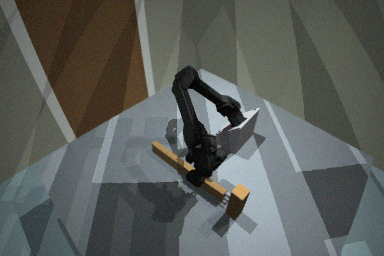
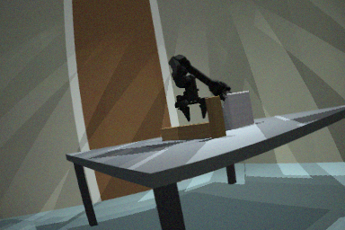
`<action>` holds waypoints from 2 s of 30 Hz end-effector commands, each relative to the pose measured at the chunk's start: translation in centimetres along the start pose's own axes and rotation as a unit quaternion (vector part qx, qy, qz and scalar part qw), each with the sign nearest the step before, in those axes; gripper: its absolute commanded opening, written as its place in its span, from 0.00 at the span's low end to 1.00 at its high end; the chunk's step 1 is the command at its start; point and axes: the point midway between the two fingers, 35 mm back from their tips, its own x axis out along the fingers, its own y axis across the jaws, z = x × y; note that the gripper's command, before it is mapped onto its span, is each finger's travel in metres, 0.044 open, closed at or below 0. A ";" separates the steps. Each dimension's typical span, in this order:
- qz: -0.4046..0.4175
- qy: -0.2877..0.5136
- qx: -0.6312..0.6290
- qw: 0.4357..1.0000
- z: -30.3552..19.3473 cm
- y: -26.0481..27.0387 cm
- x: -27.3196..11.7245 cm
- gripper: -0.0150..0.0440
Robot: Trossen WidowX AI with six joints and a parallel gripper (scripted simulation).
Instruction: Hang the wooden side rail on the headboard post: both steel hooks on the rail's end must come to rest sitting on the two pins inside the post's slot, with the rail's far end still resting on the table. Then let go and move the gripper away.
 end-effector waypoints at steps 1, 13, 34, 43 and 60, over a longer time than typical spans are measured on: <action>-0.003 -0.004 -0.006 1.000 -0.1 -0.2 0.7 1.00; -0.004 -0.004 -0.007 1.000 -0.1 -0.1 2.6 1.00; -0.003 -0.004 -0.005 1.000 0.0 -0.2 6.0 1.00; -0.003 -0.005 -0.005 1.000 0.1 -0.3 7.1 1.00; -0.003 -0.005 -0.005 1.000 0.1 -0.3 7.1 0.43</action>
